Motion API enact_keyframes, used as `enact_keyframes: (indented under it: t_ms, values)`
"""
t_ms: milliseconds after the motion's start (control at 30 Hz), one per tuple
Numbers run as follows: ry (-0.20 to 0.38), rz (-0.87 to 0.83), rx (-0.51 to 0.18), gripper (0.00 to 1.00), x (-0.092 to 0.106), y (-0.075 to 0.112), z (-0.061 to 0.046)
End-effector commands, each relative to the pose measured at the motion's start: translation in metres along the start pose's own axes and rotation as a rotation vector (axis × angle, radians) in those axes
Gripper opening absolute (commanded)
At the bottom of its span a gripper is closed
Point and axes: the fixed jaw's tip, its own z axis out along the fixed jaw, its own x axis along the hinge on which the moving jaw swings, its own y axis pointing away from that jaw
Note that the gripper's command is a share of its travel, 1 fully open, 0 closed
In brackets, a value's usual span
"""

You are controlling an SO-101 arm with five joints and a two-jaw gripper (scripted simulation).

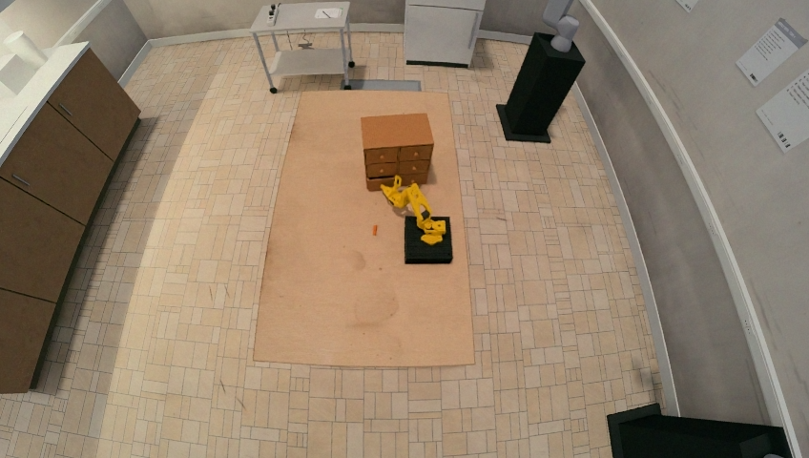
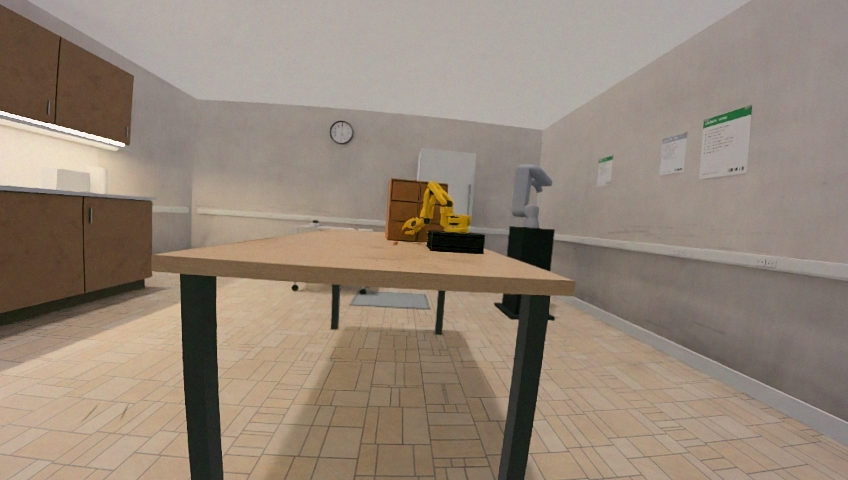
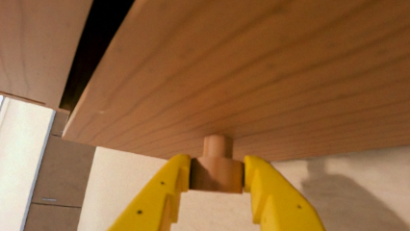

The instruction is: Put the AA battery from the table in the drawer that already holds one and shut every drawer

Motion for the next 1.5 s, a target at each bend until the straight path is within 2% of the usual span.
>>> enact_keyframes:
  t_ms: [0, 267, 900, 1467]
  values:
    - [0.024, 0.0, -0.004, 0.0, 0.0071, 0.0021, -0.0024]
    - [0.024, 0.0, -0.004, 0.0, 0.0071, 0.0021, -0.0024]
    - [0.038, -0.005, -0.012, 0.0, 0.0126, 0.0023, -0.0101]
    - [0.039, -0.006, -0.013, 0.0, 0.0133, 0.0023, -0.011]
